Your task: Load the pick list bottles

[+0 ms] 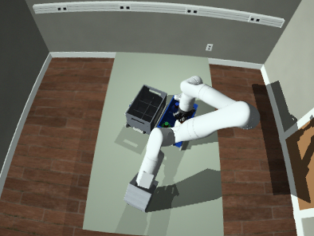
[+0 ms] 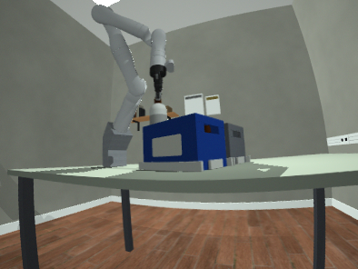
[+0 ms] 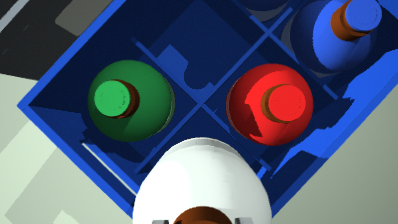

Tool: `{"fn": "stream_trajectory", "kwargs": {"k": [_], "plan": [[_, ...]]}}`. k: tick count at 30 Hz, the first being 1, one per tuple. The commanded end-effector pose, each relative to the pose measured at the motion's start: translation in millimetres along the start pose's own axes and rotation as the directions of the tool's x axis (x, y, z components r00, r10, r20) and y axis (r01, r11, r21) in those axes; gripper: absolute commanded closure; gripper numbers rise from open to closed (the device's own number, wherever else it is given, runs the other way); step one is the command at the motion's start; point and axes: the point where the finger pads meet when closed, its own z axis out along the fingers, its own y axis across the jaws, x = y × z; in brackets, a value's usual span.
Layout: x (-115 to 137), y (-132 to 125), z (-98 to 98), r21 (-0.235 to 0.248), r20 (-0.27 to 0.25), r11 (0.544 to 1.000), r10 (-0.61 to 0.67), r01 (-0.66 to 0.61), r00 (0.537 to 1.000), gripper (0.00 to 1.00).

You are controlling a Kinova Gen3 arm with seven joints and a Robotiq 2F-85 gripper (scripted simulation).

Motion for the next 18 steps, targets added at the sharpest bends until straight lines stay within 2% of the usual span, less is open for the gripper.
{"fn": "stream_trajectory", "kwargs": {"k": [1,18], "plan": [[0.2,0.2,-5.7,0.000,-0.001,1.000,0.000,0.000,1.000,0.90],[0.2,0.1,-30.8,0.000,-0.001,1.000,0.000,0.000,1.000,0.90]]}}
